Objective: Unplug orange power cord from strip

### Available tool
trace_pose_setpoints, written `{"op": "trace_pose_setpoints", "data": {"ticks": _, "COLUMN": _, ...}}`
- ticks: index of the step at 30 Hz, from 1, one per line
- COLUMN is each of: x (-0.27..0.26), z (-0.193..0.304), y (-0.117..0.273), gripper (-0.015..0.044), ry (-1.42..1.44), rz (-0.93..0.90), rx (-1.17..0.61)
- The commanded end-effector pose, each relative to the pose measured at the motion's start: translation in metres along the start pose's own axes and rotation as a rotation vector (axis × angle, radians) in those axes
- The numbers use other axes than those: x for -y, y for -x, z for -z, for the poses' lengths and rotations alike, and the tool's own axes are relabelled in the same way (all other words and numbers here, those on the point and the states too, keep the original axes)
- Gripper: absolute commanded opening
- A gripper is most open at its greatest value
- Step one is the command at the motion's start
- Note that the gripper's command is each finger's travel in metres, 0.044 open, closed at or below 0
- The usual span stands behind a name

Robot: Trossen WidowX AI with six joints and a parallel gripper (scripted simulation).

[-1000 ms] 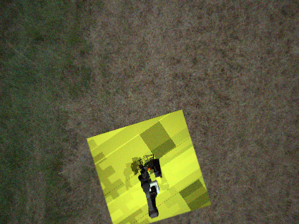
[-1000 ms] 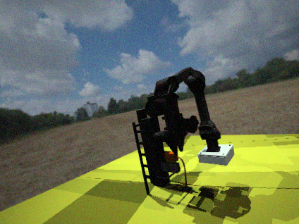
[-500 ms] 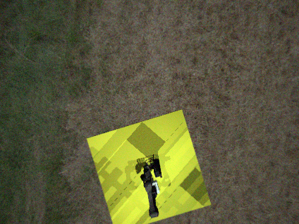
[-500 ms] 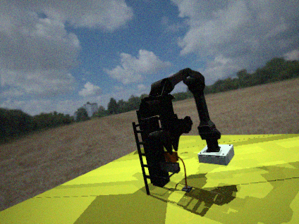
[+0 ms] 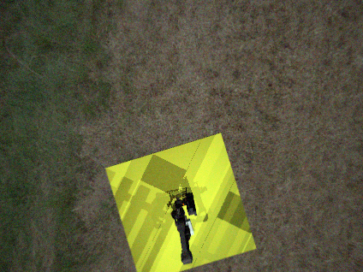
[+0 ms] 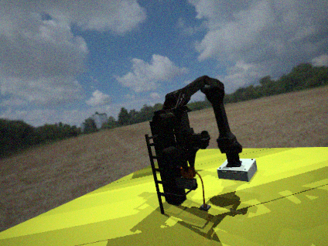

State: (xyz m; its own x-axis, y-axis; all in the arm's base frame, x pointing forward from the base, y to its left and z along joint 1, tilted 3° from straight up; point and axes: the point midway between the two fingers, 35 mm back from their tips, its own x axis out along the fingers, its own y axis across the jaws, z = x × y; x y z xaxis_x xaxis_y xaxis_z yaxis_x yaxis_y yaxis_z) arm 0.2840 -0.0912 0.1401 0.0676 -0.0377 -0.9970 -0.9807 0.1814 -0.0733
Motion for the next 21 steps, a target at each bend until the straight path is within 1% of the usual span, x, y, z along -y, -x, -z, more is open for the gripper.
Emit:
{"op": "trace_pose_setpoints", "data": {"ticks": 1, "x": -0.0012, "z": -0.0006, "y": -0.0029, "gripper": 0.0160, "ry": 0.005, "rz": -0.004, "rx": 0.004}}
{"op": "trace_pose_setpoints", "data": {"ticks": 4, "x": 0.0000, "z": 0.0000, "y": -0.0004, "gripper": 0.0081, "ry": 0.000, "rz": 0.000, "rx": 0.000}}
{"op": "trace_pose_setpoints", "data": {"ticks": 13, "x": 0.0000, "z": 0.0000, "y": -0.0004, "gripper": 0.0021, "ry": 0.000, "rz": 0.000, "rx": 0.000}}
{"op": "trace_pose_setpoints", "data": {"ticks": 14, "x": 0.0000, "z": -0.0003, "y": -0.0004, "gripper": 0.0000, "ry": 0.000, "rz": 0.000, "rx": 0.000}}
{"op": "trace_pose_setpoints", "data": {"ticks": 21, "x": 0.0009, "z": -0.0088, "y": -0.0004, "gripper": 0.0000, "ry": 0.001, "rz": 0.000, "rx": 0.001}}
